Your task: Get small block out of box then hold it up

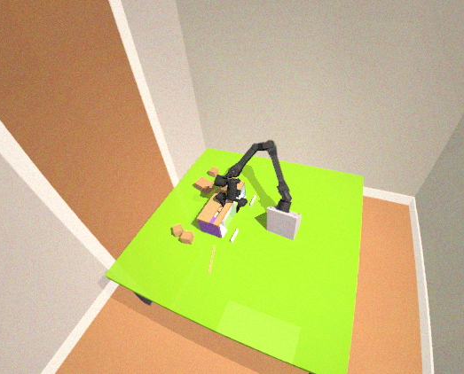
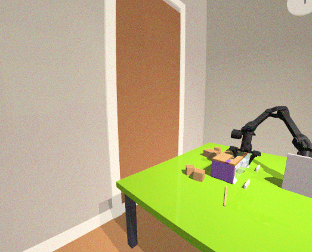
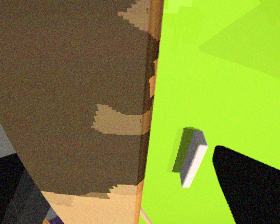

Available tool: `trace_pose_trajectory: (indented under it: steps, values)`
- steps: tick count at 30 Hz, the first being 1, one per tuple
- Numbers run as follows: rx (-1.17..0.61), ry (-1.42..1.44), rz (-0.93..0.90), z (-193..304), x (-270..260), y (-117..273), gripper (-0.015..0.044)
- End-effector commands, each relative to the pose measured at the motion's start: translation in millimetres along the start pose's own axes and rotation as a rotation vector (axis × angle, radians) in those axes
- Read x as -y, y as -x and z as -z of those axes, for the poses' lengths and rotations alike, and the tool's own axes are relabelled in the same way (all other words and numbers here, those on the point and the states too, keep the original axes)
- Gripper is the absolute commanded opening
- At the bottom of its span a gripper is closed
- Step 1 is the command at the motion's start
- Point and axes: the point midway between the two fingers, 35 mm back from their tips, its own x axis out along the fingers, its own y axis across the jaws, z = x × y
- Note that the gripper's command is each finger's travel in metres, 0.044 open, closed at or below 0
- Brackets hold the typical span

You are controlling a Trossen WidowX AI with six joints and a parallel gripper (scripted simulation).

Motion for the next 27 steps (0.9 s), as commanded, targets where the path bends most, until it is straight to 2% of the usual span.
trace_pose_trajectory:
  steps: [1, 13, 27]
  values:
    - [-0.006, 0.000, -0.001, 6, 0, -2, 0.0400]
    - [-0.005, 0.000, -0.001, -5, -1, 2, 0.0400]
    - [-0.006, -0.001, -0.001, 7, -1, -2, 0.0400]
